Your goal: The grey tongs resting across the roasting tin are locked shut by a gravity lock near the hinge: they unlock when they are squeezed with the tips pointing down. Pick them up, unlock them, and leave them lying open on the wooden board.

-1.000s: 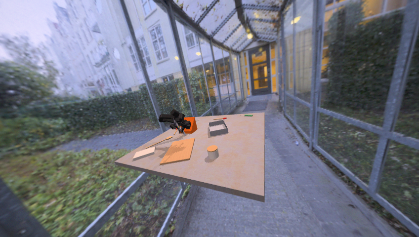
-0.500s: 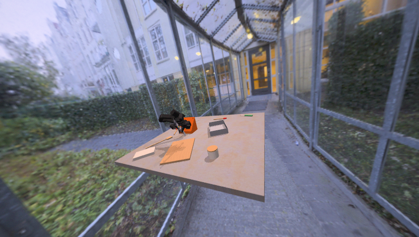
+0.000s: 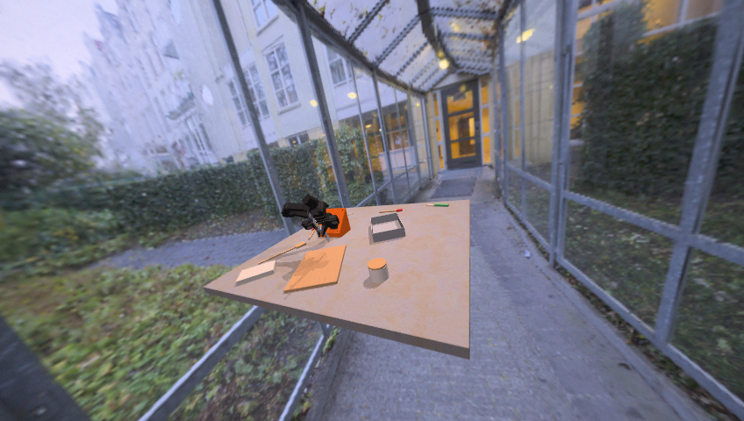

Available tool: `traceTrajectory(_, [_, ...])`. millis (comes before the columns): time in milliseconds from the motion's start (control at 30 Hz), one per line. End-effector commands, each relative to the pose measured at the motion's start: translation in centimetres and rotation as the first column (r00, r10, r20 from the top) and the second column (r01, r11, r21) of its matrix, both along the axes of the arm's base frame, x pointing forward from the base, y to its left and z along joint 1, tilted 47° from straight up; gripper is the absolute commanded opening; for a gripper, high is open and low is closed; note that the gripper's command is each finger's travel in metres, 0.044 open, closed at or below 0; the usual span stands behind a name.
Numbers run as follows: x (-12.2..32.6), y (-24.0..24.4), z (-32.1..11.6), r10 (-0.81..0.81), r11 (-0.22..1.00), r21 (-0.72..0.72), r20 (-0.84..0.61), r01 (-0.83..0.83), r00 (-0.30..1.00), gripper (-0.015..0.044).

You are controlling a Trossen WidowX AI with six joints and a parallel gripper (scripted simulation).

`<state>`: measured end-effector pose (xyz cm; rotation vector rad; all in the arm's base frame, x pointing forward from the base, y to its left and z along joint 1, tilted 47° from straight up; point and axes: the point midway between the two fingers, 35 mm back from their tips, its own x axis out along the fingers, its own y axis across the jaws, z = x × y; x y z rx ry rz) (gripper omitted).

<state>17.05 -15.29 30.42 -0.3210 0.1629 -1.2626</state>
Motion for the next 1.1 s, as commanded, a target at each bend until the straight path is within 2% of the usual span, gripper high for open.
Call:
traceTrajectory(0, [-0.1, 0.0, 0.0, -0.001, 1.000, -0.002, 0.000, 0.001, 1.000, -0.0150])
traceTrajectory(367, [1.3, -0.2, 0.9, 0.026, 0.998, 0.050, -0.016, -0.025, 1.000, -0.0150])
traceTrajectory(1067, [3.8, -1.0, 2.2, 0.055, 0.961, 0.275, -0.061, -0.036, 0.997, -0.0150])
